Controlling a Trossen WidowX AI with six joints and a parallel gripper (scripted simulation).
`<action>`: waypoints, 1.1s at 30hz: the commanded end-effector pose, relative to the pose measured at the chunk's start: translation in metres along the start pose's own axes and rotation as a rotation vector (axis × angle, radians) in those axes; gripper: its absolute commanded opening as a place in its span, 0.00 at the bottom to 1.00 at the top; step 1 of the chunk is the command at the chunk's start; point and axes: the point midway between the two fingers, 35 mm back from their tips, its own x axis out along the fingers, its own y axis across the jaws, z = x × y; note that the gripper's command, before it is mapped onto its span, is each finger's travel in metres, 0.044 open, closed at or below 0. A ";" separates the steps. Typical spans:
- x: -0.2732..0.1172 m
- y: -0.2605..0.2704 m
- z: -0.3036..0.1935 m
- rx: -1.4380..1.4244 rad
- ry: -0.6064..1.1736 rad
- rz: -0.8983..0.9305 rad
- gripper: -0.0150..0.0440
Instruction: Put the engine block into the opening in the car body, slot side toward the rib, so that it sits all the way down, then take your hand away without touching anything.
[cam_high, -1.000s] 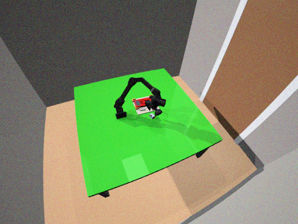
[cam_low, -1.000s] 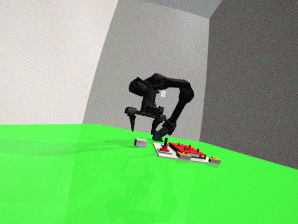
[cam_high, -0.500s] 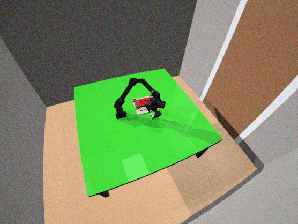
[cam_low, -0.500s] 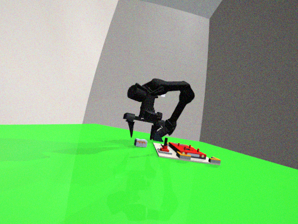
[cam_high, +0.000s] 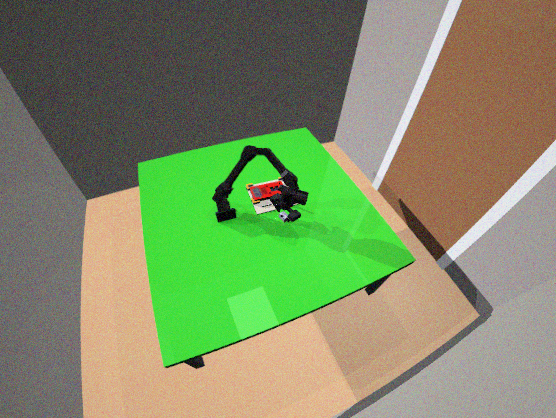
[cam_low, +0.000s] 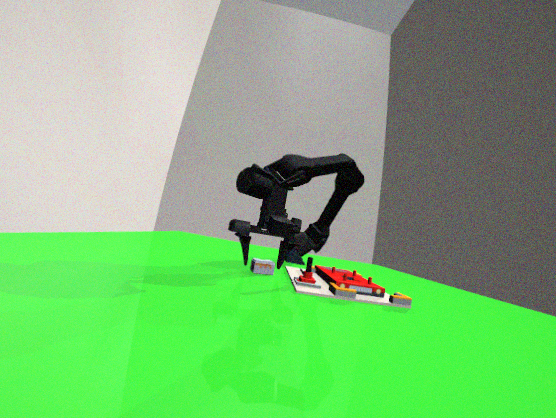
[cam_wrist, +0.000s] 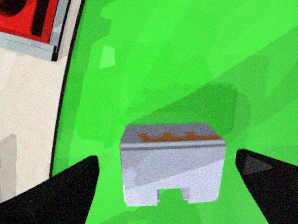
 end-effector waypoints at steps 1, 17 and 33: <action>0.002 0.000 0.000 0.003 -0.003 0.001 0.78; -0.009 -0.002 0.002 0.003 -0.003 0.000 0.26; -0.059 -0.004 0.007 0.004 -0.002 -0.004 0.25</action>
